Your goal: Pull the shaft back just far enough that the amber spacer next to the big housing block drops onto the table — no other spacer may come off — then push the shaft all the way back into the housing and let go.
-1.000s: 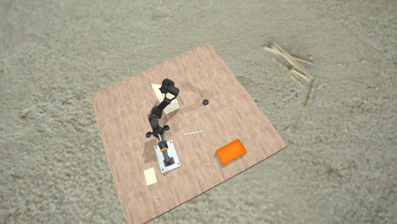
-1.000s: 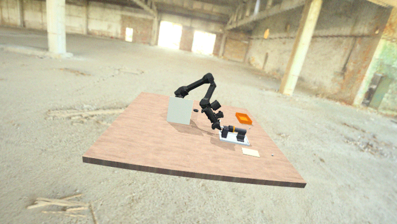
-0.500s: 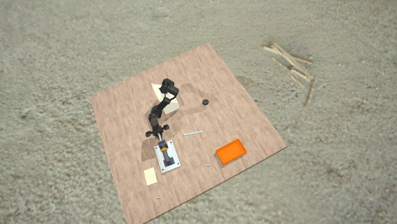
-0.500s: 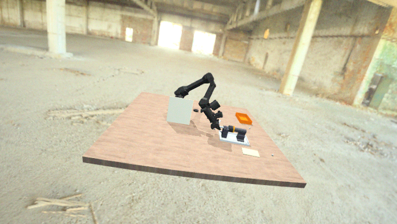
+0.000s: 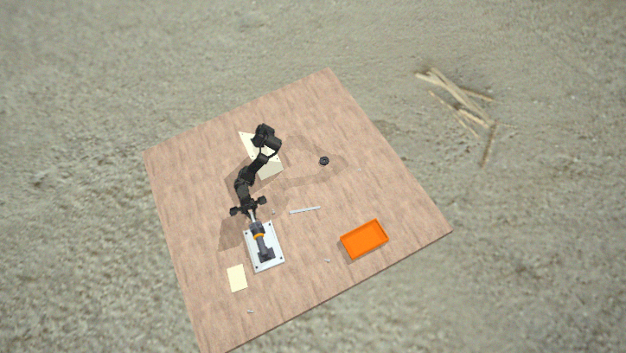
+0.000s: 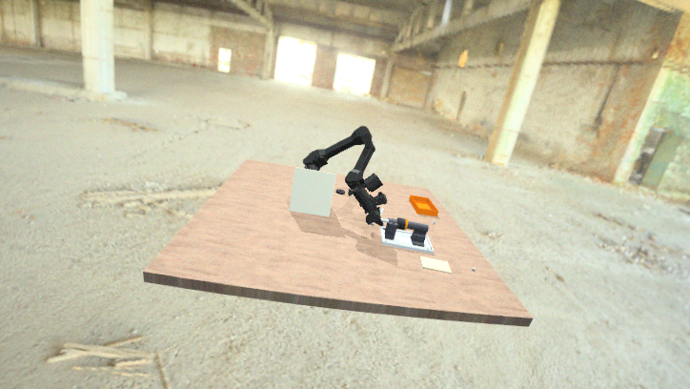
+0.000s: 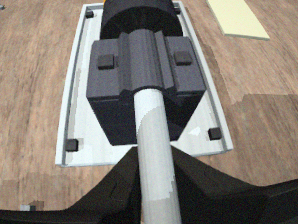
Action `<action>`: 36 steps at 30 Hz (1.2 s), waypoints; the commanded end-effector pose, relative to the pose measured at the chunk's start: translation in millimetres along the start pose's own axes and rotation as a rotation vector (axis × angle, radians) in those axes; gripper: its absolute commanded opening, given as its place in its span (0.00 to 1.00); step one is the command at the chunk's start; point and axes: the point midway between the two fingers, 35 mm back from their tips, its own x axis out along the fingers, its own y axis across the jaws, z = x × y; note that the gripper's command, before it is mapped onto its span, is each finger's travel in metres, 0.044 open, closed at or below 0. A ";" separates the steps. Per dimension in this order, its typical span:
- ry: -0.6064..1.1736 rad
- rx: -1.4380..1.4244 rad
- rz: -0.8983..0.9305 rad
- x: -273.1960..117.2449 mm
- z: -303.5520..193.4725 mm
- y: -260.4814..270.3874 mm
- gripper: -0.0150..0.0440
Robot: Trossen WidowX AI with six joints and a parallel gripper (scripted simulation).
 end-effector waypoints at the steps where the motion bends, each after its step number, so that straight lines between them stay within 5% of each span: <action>1: 0.001 -0.004 0.003 -0.5 -0.5 0.5 0.25; 36: 0.001 -0.004 0.003 -2.9 -2.9 0.4 0.25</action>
